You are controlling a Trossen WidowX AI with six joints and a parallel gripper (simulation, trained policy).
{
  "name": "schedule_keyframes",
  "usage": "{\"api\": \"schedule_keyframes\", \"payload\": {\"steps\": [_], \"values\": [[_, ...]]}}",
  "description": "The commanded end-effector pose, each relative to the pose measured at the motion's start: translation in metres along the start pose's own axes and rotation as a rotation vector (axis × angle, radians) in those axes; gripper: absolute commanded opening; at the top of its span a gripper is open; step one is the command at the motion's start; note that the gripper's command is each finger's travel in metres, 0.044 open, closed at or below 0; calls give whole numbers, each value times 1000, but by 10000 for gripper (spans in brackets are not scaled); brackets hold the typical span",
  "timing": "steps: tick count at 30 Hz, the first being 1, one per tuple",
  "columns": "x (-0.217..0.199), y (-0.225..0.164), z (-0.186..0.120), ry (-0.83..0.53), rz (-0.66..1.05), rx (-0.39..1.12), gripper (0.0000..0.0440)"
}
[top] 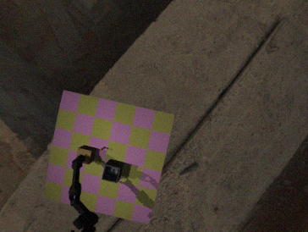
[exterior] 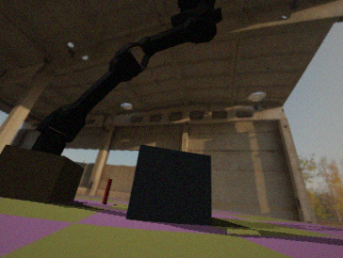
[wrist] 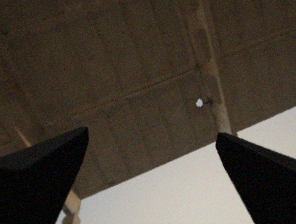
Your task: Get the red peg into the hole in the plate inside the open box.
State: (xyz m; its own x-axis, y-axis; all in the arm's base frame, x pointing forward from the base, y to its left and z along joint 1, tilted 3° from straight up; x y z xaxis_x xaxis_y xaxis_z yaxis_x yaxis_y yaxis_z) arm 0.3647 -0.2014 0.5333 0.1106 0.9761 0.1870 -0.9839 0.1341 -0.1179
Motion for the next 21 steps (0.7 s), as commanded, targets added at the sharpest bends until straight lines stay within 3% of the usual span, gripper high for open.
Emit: {"api": "schedule_keyframes", "payload": {"steps": [1, 2, 9, 21], "values": [[-3, -5, -3, -15, -8, 25, 423], [-5, -10, -6, -30, -14, 55, 440], [-3, -44, -24, -133, 41, 266, 440], [45, -76, -48, -292, 253, 585, 440]]}}
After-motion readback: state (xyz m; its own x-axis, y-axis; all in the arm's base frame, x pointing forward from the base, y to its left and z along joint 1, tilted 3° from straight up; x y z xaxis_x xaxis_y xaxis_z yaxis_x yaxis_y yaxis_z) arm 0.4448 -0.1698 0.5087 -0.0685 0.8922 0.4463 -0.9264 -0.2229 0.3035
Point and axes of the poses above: the point midway between the two fingers, 35 mm back from their tips, its own z axis out along the fingers, its own x axis across the jaws, y = z × x, the point moved 7 cm from there along -z, back along the fingers, and after that the axes turned 12 degrees about -z, right-handed, at the moved point
